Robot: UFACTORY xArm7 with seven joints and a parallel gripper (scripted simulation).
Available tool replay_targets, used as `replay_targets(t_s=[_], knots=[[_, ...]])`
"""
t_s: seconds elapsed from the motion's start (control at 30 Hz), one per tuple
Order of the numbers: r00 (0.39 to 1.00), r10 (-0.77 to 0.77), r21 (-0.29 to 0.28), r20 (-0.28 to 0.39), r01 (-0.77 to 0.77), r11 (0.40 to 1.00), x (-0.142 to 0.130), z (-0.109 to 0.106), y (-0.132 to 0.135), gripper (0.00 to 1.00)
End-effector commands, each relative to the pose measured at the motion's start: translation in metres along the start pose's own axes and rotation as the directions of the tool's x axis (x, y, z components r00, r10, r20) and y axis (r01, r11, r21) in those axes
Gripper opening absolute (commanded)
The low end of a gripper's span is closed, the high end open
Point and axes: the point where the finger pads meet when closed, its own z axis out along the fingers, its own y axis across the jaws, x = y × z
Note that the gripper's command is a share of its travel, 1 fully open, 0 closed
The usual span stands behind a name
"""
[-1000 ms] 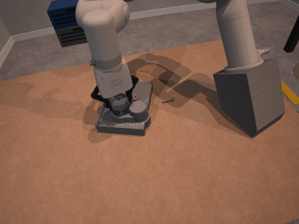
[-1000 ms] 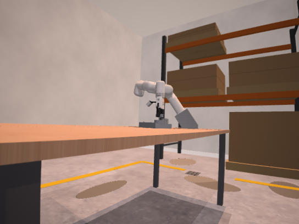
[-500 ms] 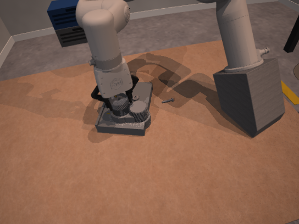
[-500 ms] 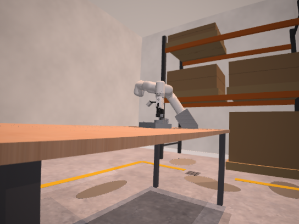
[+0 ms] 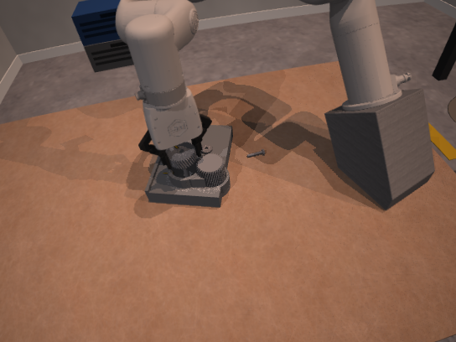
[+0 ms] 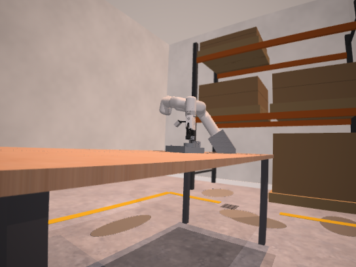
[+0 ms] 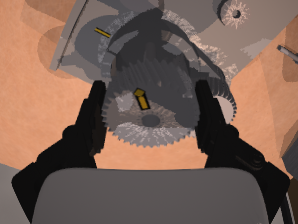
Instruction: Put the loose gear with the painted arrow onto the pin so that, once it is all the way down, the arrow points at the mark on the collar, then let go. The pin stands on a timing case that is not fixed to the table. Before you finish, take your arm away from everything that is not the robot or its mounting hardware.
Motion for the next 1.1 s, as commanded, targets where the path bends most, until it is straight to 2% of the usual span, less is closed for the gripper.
replay_targets(t_s=[0.0, 1.07], knots=[[1.000, -0.001, 0.004, 0.000, 0.001, 1.000, -0.0005, -0.0016, -0.0013, 0.00], [1.000, -0.001, 0.004, 0.000, 0.001, 1.000, -0.0005, 0.0030, -0.0013, 0.00]])
